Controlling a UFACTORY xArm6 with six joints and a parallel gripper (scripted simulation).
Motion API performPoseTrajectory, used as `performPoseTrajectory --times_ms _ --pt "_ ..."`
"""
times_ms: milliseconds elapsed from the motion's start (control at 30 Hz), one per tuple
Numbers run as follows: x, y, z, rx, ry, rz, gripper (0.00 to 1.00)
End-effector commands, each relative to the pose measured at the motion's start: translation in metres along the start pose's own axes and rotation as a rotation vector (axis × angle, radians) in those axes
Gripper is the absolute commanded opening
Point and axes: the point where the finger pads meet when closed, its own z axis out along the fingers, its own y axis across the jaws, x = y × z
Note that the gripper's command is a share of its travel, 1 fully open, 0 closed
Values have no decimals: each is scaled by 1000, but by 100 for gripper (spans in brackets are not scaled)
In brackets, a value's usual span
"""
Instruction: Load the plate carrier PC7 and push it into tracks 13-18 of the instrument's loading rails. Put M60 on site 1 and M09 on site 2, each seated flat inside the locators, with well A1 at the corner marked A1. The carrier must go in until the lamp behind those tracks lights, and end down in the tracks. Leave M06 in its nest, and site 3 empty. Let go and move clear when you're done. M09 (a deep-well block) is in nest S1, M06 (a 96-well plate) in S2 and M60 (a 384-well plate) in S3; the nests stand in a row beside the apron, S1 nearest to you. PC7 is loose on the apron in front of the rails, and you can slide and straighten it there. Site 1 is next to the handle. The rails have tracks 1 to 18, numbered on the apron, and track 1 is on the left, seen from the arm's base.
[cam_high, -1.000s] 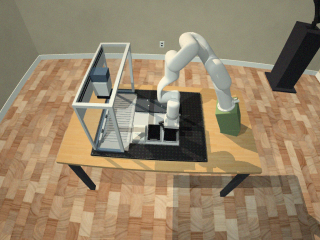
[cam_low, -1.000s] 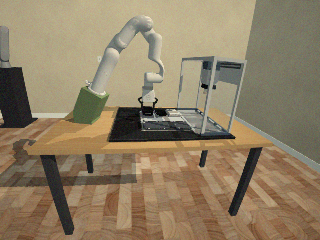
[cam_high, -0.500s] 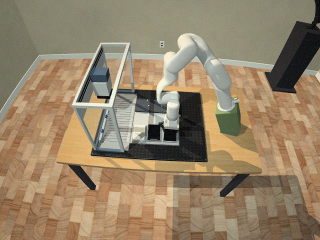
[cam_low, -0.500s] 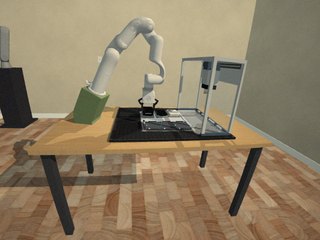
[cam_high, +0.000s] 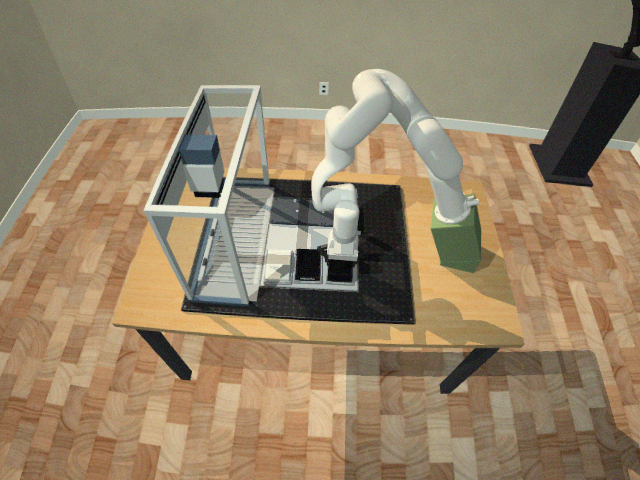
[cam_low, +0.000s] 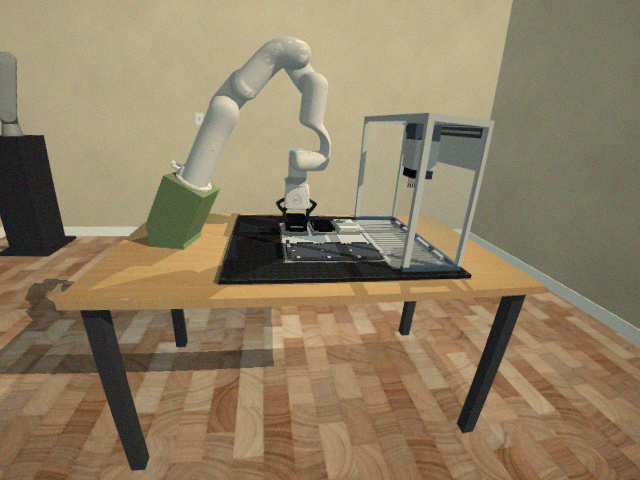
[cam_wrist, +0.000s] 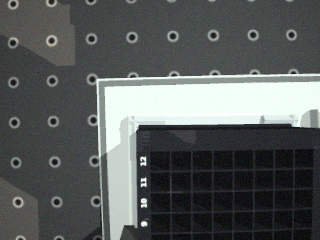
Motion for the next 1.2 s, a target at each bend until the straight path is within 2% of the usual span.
performPoseTrajectory --times_ms 0,467,500,1167 --pt "0 1 0 -2 1 0 100" --pt "0 1 0 -3 1 0 100" --pt "0 1 0 -3 1 0 0" --pt "0 1 0 -2 1 0 0"
